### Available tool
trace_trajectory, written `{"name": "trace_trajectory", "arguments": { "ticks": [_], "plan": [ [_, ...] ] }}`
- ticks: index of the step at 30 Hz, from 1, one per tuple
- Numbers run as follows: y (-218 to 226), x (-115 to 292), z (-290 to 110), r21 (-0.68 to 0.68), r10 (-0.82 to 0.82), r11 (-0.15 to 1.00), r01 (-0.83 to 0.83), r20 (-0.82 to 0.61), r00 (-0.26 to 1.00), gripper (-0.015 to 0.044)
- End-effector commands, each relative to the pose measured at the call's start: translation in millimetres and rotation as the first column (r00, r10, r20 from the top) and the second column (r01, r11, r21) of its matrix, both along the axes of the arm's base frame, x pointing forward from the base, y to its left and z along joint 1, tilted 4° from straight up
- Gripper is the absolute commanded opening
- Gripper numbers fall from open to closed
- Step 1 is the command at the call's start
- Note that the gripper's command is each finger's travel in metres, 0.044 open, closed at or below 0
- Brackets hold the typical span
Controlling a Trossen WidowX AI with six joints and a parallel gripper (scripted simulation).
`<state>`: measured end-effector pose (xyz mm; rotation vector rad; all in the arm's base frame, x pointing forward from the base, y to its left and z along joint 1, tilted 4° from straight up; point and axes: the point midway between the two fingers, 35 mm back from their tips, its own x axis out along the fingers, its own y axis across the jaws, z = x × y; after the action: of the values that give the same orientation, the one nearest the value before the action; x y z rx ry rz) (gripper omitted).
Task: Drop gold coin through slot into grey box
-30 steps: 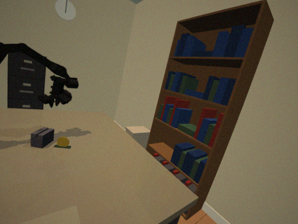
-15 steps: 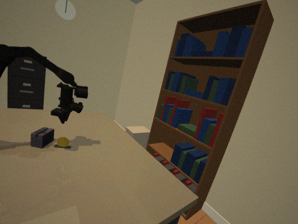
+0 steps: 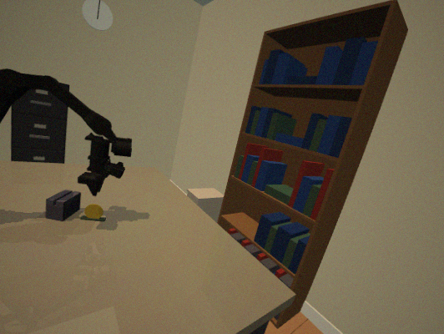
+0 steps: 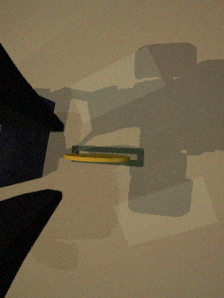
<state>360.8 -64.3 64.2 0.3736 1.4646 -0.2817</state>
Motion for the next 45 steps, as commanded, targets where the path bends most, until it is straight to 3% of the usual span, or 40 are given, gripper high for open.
{"name": "trace_trajectory", "arguments": {
  "ticks": [1,45],
  "plan": [
    [-1.2,-1.0,-11.6,-0.005,0.005,1.0,-0.005,-0.011,1.0,0.0161],
    [1.9,4.4,-80.1,-0.003,0.008,1.0,-0.008,-0.012,1.0,0.0161]
  ]
}}
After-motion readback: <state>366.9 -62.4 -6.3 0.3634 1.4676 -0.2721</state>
